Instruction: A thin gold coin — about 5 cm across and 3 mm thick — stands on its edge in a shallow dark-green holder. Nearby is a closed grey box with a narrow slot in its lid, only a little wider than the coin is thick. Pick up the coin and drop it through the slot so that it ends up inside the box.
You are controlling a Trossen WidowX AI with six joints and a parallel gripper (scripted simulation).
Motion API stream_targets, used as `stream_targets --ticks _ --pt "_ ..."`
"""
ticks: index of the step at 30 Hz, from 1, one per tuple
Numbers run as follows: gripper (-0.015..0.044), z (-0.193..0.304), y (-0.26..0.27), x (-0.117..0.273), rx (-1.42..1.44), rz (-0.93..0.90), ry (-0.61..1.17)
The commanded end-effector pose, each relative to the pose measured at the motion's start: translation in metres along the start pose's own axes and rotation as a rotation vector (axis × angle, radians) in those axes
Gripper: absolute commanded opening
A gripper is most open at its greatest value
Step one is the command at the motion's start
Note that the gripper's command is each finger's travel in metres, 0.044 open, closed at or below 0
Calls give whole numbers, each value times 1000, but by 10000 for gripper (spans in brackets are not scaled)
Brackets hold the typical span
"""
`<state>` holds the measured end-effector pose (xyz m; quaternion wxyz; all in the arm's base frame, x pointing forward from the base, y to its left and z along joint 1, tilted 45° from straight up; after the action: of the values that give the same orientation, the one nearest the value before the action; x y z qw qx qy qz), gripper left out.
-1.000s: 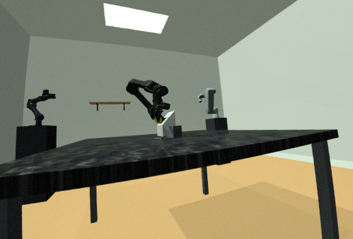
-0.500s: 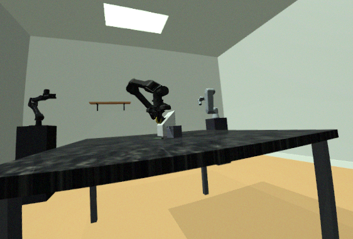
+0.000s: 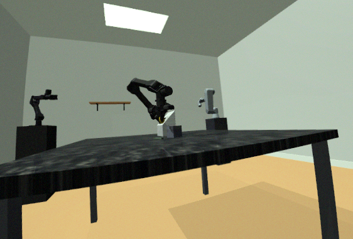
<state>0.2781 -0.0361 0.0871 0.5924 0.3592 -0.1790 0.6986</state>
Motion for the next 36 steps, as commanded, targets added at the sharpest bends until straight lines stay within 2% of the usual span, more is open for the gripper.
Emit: stream_targets --ticks 1,31,36 --pt "0 -12 -3 0 -3 2 -7" --pt "0 -88 -9 0 -2 -2 -4" --pt "0 -89 -9 0 0 -1 -2"
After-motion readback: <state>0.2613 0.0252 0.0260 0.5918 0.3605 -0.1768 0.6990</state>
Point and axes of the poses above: the point midway between the two fingers, 35 mm back from their tips, its own x axis back along the fingers, its own y axis across the jaws, z = x × y, the point moved 1 cm from there along x, back along the fingers, and after that the axes turned 10 degrees about -x, right-handed, at the moved point
